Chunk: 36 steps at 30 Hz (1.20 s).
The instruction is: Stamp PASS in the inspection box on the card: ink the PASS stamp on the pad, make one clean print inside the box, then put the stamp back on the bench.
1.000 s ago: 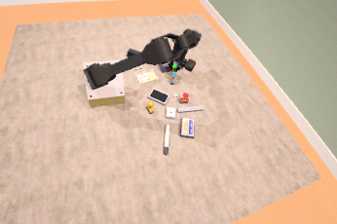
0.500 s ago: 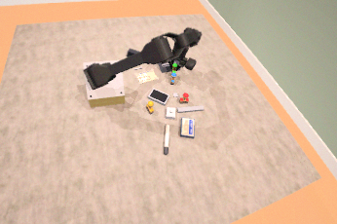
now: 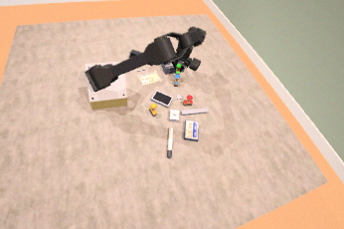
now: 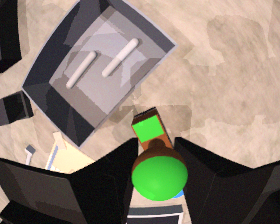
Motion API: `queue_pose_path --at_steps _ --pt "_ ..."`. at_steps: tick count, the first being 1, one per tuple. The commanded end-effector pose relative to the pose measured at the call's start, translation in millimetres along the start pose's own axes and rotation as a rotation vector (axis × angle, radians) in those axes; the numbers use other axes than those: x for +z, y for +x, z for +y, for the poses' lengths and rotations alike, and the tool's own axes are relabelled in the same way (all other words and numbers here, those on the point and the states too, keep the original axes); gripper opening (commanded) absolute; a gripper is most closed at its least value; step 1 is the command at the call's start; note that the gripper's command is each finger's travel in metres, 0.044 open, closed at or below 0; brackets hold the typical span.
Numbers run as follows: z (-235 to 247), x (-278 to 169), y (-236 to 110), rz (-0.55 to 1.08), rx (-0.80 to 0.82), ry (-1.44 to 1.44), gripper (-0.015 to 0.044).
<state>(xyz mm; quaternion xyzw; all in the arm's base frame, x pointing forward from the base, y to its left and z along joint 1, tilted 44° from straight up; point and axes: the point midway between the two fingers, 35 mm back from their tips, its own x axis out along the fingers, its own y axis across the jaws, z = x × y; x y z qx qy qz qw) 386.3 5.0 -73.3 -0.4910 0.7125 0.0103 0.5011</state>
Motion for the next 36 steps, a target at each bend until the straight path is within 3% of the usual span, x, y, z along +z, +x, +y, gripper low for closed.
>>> queue_pose_path --at_steps 1,36 --pt "0 1 -3 -0.004 0.005 0.008 0.0" --pt "0 0 -20 -0.005 0.007 0.008 0.0"
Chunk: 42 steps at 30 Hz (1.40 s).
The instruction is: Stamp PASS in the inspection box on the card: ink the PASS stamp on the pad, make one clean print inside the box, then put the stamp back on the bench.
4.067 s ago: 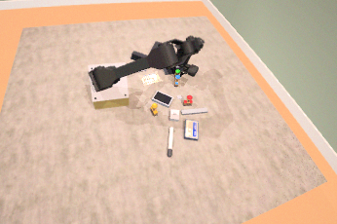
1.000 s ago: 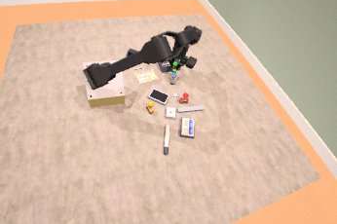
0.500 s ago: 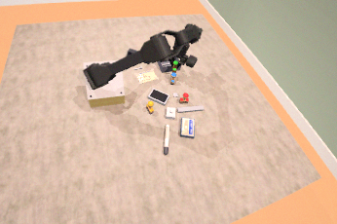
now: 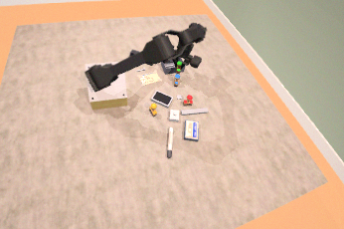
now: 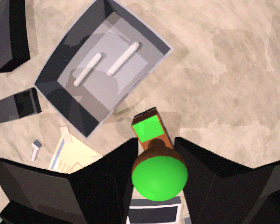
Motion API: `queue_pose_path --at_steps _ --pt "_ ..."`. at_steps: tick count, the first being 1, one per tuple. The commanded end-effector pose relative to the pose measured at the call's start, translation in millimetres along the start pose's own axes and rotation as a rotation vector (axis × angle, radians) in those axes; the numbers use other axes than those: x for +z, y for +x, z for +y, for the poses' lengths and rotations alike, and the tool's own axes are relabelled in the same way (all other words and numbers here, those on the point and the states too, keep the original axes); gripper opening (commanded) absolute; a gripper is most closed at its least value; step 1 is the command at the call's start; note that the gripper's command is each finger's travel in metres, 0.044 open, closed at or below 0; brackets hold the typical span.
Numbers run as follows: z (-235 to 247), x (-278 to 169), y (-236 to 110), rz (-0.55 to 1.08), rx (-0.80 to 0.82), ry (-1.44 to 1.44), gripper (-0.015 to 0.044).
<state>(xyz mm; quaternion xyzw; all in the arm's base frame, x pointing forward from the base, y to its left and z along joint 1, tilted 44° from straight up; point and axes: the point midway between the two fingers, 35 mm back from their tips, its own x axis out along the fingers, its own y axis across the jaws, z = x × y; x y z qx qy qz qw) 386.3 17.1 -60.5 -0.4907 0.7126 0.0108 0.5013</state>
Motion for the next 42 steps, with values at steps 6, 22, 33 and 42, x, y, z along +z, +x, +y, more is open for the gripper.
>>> queue_pose_path --at_steps 6,22,33,42 --pt "0 1 -6 -0.004 0.006 0.008 0.0" --pt "0 0 -14 -0.004 0.006 0.008 0.0" --pt "-6 -20 -19 -0.003 0.007 0.007 0.0" --pt "-14 -61 -22 -0.002 0.007 0.005 0.0"
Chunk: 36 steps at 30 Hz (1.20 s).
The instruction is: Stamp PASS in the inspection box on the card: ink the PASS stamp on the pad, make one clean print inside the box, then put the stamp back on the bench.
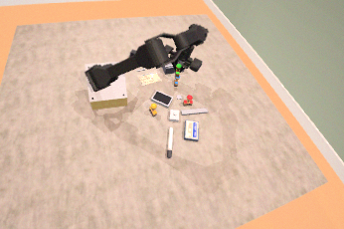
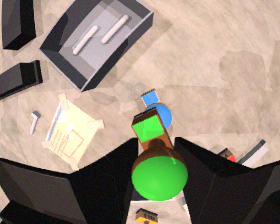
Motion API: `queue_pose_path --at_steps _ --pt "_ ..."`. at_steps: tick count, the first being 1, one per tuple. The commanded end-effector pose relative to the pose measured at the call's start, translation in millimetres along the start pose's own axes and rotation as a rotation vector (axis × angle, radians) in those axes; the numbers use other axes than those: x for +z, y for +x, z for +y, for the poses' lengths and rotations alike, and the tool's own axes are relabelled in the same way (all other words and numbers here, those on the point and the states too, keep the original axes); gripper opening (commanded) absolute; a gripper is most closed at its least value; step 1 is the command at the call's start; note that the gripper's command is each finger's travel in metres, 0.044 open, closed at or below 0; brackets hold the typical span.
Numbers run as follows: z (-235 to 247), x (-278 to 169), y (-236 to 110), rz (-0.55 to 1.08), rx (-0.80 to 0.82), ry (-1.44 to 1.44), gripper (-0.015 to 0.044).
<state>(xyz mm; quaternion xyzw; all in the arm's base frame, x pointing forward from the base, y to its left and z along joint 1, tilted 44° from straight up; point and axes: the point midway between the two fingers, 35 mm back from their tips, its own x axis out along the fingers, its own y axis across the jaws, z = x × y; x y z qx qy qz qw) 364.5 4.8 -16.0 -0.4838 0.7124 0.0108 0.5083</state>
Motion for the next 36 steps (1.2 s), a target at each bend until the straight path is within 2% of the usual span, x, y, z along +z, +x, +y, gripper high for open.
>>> queue_pose_path --at_steps 1,23,36 --pt "-2 -22 1 0.008 -0.002 -0.009 0.0" --pt "5 -121 4 0.016 -0.003 -0.012 0.0" --pt "6 -124 9 0.016 -0.002 -0.012 0.0"
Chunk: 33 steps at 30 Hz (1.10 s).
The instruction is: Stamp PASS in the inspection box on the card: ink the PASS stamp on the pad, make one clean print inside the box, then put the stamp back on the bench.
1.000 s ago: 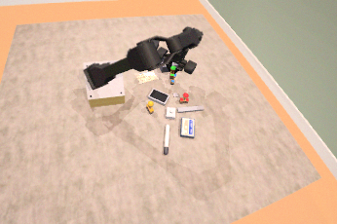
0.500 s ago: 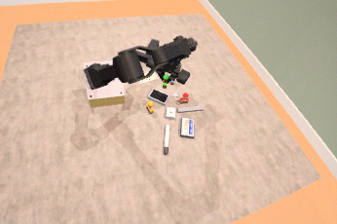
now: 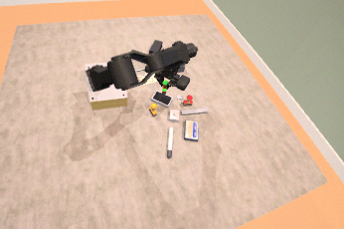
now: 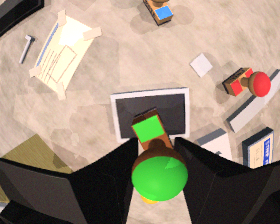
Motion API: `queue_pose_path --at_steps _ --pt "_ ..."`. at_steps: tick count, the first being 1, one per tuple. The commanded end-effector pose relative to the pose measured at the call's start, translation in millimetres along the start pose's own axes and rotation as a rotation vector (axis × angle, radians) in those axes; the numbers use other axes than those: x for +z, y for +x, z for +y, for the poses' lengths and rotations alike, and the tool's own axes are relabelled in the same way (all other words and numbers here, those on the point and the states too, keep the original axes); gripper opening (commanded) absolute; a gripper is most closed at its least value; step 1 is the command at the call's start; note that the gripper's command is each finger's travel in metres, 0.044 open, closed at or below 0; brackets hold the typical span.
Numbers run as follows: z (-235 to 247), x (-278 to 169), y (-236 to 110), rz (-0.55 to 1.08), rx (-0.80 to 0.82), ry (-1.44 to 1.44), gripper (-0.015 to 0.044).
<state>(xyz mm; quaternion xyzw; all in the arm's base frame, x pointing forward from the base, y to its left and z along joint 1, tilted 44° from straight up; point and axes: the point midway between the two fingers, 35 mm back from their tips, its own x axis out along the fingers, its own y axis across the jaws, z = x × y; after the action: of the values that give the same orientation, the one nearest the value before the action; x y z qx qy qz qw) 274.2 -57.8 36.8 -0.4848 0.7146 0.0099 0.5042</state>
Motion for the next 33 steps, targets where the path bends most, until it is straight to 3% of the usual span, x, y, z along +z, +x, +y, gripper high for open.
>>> queue_pose_path --at_steps 1,33 --pt "1 -2 4 0.007 -0.002 -0.008 0.0" --pt "0 -2 26 0.007 0.001 -0.005 0.0"
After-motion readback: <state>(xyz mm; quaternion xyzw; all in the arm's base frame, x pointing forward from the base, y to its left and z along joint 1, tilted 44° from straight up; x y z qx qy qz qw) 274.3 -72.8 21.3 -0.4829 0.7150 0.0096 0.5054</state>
